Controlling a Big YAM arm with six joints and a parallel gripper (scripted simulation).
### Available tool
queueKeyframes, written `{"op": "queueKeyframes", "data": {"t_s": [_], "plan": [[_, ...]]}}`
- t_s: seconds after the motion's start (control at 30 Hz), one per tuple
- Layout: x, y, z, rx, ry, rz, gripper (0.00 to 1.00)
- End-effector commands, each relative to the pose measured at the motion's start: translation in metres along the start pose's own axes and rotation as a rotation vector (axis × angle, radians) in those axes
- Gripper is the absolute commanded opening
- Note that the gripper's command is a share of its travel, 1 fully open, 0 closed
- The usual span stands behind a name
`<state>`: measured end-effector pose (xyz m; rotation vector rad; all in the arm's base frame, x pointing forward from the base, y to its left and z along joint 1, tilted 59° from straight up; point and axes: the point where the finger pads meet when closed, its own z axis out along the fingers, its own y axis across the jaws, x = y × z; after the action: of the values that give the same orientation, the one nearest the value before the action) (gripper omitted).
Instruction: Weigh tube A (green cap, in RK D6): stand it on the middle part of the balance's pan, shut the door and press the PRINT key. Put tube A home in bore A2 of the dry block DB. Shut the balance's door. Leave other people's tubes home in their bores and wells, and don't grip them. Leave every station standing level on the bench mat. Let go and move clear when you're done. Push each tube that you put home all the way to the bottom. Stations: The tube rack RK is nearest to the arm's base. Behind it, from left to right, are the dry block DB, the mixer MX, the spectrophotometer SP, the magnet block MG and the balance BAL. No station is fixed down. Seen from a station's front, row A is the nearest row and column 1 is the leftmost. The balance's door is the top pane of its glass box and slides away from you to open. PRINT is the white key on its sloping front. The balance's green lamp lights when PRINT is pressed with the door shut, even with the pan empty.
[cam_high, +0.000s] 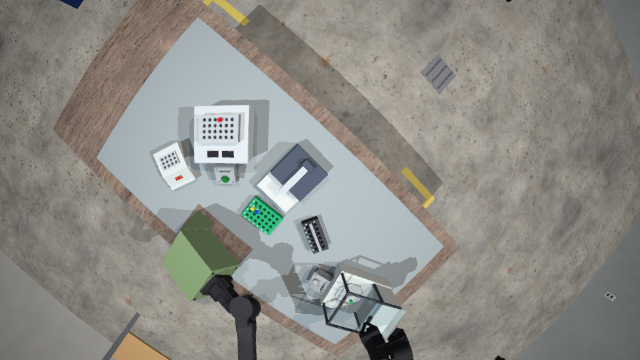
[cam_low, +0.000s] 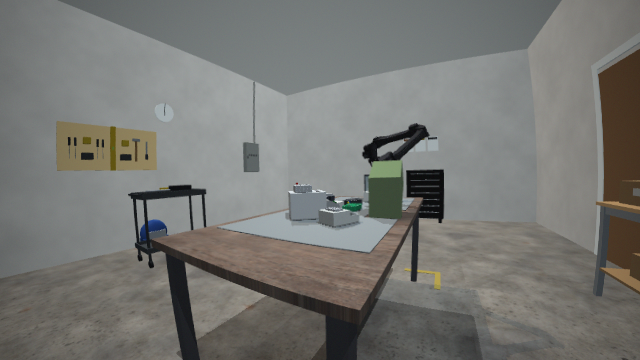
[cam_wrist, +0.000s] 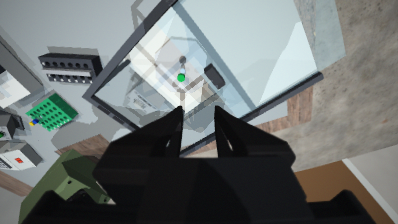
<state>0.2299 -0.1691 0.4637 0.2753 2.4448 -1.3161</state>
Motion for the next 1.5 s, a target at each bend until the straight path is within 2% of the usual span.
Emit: {"op": "queueKeyframes", "data": {"t_s": [0.0, 0.1, 0.13, 0.2, 0.23, 0.3, 0.4, 0.43, 0.53, 0.57, 0.67, 1.47], "plan": [[-0.017, -0.02, -0.001, 0.001, -0.029, -0.111, 0.3], [-0.01, -0.021, -0.003, 0.005, -0.034, -0.203, 0.3], [-0.004, -0.013, 0.002, 0.0, -0.022, -0.253, 0.3], [-0.004, -0.012, 0.002, 0.0, -0.021, -0.297, 0.3], [-0.021, -0.026, 0.001, 0.005, -0.028, -0.32, 0.3], [-0.021, -0.026, 0.001, 0.006, -0.028, -0.387, 0.3], [-0.008, -0.019, 0.004, 0.004, -0.021, -0.491, 0.3], [-0.026, -0.032, 0.003, 0.009, -0.028, -0.514, 0.3], [-0.026, -0.032, 0.003, 0.01, -0.028, -0.548, 0.3], [-0.013, -0.025, 0.006, 0.005, -0.021, -0.591, 0.3], [-0.013, -0.025, 0.006, 0.006, -0.02, -0.674, 0.3], [-0.017, -0.022, 0.009, 0.001, -0.012, -0.683, 0.3]]}}
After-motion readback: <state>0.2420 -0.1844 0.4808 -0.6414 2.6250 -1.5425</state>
